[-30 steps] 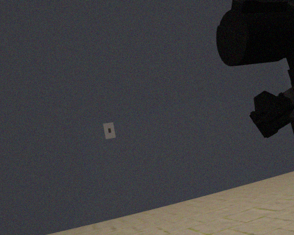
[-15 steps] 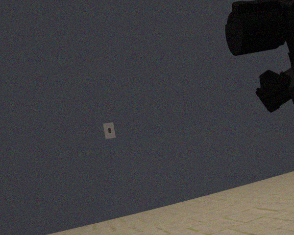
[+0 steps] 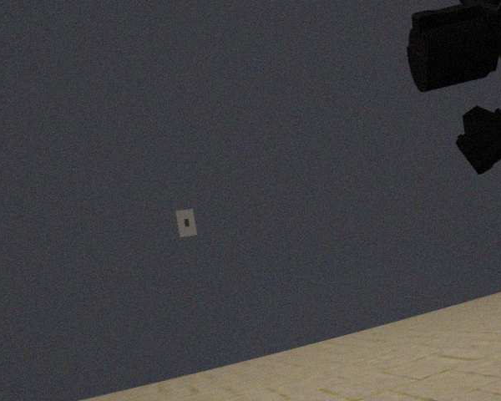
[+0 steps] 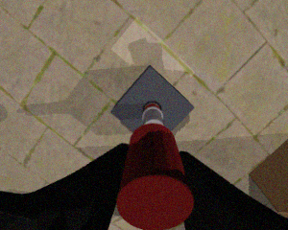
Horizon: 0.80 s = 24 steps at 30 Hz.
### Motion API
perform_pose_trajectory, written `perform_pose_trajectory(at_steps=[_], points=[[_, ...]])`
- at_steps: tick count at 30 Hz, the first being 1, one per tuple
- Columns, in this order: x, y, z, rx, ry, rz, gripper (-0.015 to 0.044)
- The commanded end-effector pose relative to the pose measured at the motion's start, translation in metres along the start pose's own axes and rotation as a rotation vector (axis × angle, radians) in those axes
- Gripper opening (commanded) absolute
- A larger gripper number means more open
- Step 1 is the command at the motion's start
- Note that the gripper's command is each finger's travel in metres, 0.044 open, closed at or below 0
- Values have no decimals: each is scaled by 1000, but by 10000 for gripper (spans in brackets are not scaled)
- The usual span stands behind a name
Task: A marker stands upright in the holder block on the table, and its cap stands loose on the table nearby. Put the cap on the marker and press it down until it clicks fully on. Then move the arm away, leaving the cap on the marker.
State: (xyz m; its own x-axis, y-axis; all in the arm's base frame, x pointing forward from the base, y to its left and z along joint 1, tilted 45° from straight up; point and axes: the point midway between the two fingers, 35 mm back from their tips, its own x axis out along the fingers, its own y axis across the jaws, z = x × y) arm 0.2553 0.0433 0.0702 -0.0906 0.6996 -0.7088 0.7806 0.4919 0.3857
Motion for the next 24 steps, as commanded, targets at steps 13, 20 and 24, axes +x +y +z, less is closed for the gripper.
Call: perform_pose_trajectory(at_steps=[13, 20, 24], points=[[17, -1, 0, -7, -4, -2, 0], [29, -1, 0, -7, -4, -2, 0], [35, -1, 0, -7, -4, -1, 0]])
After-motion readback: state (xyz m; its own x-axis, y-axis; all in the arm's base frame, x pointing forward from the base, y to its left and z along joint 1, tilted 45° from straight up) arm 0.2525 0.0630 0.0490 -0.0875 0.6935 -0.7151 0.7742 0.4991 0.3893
